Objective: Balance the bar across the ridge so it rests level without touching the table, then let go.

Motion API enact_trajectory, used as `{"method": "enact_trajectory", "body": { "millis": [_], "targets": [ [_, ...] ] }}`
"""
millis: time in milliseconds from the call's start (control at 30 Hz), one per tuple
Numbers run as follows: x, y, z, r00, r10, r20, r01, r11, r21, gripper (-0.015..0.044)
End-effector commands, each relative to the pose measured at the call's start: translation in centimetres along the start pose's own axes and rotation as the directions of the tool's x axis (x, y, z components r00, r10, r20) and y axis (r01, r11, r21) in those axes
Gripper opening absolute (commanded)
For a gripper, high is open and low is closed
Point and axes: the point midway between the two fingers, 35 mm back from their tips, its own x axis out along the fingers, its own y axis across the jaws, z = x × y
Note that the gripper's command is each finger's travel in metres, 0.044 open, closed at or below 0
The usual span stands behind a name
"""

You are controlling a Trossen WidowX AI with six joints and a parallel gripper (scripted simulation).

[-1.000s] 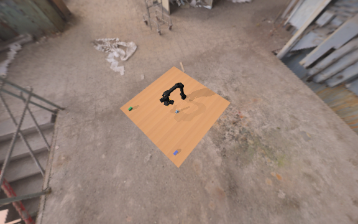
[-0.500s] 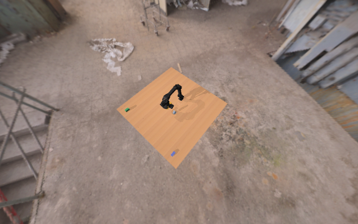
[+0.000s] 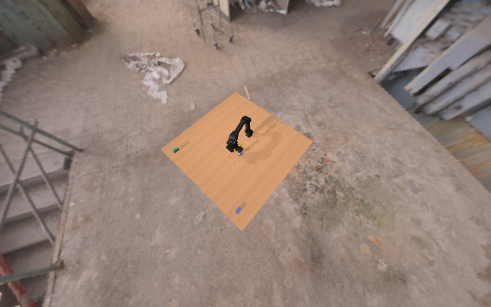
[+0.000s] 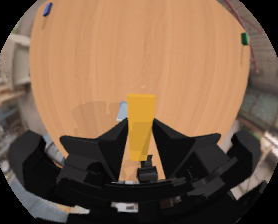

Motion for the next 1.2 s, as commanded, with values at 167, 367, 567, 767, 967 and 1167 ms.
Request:
{"method": "enact_trajectory", "body": {
  "millis": [167, 367, 567, 767, 967, 1167],
  "targets": [
    [-0.1, 3.4, -0.6, 1.000, -0.001, 0.000, 0.001, 0.990, 0.141, 0.0000],
    [0.3, 3.5, -0.7, 1.000, -0.001, 0.000, 0.001, 0.989, 0.150, 0.0000],
    [1.2, 3.7, -0.7, 1.000, -0.001, 0.000, 0.001, 0.989, 0.150, 0.0000],
    [2.2, 3.6, -0.7, 1.000, -0.001, 0.000, 0.001, 0.989, 0.151, 0.0000],
    [3.2, 3.5, -0.7, 1.000, -0.001, 0.000, 0.001, 0.988, 0.152, 0.0000],
    [4.2, 3.3, -0.7, 1.000, -0.001, 0.000, 0.001, 0.988, 0.152, 0.0000]
  ]
}}
